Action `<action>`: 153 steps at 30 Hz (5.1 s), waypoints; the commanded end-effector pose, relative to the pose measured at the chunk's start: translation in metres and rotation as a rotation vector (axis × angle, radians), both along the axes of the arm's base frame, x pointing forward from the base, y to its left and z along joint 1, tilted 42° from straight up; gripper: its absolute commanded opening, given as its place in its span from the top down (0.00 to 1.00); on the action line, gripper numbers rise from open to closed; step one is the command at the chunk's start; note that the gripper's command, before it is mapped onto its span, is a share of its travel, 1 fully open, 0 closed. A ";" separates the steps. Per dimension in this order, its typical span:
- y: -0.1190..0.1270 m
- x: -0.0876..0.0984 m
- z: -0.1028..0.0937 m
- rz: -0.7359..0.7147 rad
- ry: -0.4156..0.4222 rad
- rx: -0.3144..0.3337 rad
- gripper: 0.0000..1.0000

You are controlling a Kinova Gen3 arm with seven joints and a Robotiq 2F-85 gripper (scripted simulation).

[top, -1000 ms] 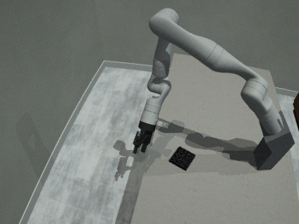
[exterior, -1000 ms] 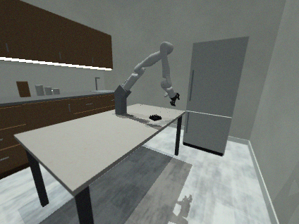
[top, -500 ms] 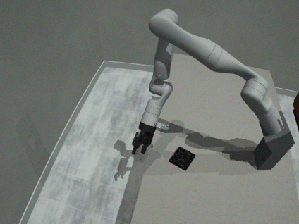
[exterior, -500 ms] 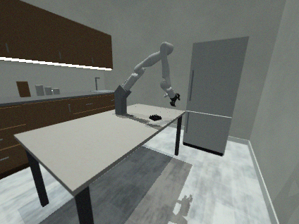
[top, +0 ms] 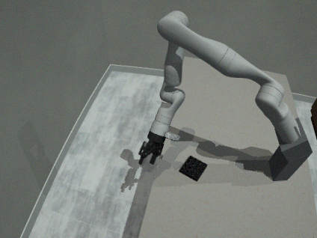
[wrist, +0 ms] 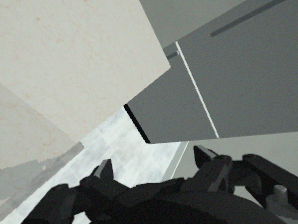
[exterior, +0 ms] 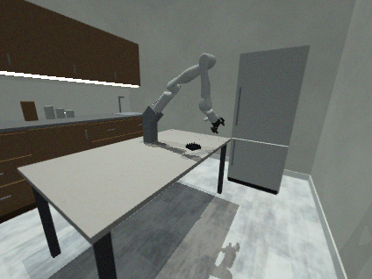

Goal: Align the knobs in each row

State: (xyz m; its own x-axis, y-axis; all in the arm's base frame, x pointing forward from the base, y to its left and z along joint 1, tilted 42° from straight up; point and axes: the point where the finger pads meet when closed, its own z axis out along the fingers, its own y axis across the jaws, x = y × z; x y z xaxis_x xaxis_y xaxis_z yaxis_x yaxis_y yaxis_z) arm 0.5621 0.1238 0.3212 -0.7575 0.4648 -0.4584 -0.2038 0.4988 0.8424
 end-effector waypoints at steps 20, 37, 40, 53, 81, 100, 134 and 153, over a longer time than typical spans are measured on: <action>0.001 0.006 -0.010 -0.078 0.064 0.067 0.00; -0.001 0.009 -0.016 -0.131 0.106 0.108 0.00; -0.003 0.011 -0.020 -0.158 0.128 0.127 0.00; -0.005 0.014 -0.029 -0.212 0.171 0.164 0.00; -0.013 0.017 -0.048 -0.320 0.258 0.230 0.00; -0.020 0.016 -0.065 -0.402 0.323 0.274 0.00; -0.034 0.011 -0.094 -0.535 0.428 0.334 0.00; -0.039 0.007 -0.106 -0.587 0.468 0.354 0.00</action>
